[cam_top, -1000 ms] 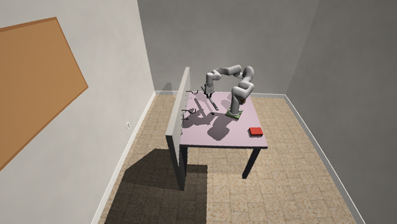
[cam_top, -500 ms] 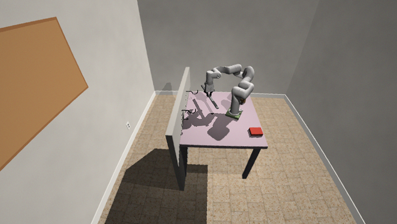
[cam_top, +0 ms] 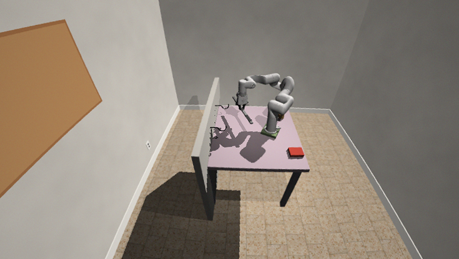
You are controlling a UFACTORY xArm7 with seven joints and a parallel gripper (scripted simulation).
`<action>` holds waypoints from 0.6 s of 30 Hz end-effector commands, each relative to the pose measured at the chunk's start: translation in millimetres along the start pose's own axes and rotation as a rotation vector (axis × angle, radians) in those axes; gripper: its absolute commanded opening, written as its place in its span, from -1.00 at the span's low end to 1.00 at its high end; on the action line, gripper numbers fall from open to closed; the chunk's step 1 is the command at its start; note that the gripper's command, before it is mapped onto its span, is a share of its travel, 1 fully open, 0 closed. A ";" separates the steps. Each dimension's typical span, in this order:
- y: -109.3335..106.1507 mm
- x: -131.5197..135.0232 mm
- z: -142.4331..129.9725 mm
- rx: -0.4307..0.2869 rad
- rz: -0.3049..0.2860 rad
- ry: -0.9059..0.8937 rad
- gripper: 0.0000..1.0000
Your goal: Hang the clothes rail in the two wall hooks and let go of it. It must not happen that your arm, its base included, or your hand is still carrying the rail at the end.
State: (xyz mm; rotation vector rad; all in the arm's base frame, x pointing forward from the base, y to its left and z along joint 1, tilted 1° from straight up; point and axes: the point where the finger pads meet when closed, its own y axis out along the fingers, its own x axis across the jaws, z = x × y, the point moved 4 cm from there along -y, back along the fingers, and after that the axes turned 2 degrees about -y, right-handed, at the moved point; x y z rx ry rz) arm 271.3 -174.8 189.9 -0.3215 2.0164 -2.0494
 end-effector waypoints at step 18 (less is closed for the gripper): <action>-34.2 -0.4 0.6 0.003 0.002 0.001 -1.00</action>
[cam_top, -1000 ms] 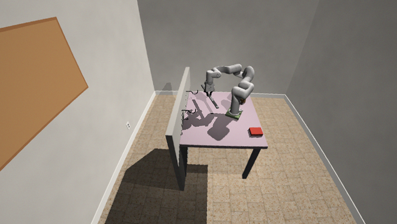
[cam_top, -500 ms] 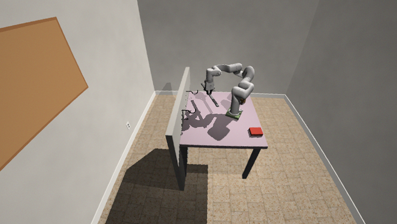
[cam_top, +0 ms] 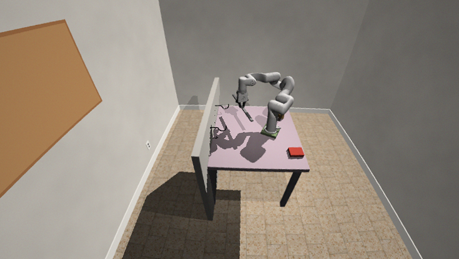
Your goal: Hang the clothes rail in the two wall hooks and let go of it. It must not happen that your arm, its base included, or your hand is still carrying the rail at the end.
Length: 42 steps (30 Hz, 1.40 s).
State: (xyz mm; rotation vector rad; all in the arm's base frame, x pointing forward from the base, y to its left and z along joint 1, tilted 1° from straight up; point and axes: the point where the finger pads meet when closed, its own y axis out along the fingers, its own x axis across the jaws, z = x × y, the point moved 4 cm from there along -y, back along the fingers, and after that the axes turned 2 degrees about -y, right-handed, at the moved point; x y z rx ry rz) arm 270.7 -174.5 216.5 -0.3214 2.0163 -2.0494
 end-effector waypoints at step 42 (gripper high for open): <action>-71.0 -0.3 0.4 0.002 0.002 0.001 -1.00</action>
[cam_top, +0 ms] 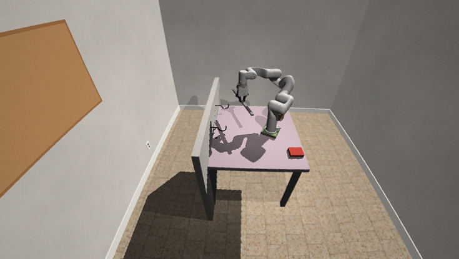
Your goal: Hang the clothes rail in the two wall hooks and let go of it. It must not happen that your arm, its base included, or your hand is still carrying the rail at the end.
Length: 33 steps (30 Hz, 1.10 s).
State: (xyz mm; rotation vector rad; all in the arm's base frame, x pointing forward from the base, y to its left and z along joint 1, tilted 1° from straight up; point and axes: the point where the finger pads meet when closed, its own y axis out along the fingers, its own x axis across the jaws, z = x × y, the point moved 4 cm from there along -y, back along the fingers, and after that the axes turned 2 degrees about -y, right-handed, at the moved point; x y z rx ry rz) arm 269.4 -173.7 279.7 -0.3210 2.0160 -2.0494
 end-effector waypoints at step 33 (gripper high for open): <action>-29.5 -10.4 -12.1 0.002 0.002 0.001 -1.00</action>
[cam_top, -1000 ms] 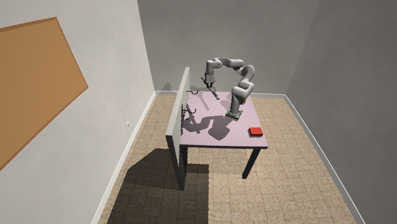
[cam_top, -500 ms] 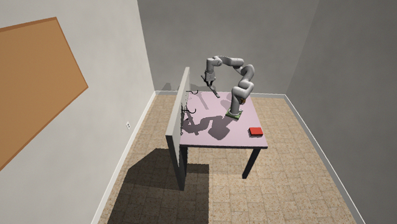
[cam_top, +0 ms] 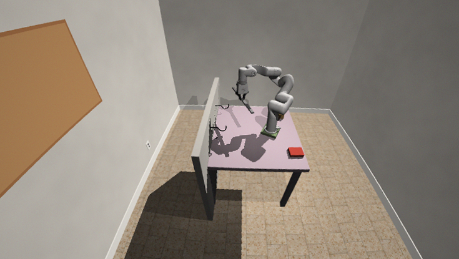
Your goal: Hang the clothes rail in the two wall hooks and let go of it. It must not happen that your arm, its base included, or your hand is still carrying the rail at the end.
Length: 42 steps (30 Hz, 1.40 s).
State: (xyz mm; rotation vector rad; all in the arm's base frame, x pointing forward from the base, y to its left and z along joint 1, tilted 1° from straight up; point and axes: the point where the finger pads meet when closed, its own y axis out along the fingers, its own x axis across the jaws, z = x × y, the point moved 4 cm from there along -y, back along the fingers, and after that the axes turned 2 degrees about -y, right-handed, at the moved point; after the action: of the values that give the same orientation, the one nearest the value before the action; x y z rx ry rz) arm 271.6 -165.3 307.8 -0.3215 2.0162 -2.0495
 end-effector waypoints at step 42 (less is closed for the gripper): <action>-1.4 -50.8 -61.1 0.002 0.003 0.001 -1.00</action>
State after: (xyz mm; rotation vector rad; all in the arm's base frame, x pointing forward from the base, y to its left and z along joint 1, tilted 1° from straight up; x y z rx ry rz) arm 296.6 -97.6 307.7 -0.3204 2.0166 -2.0496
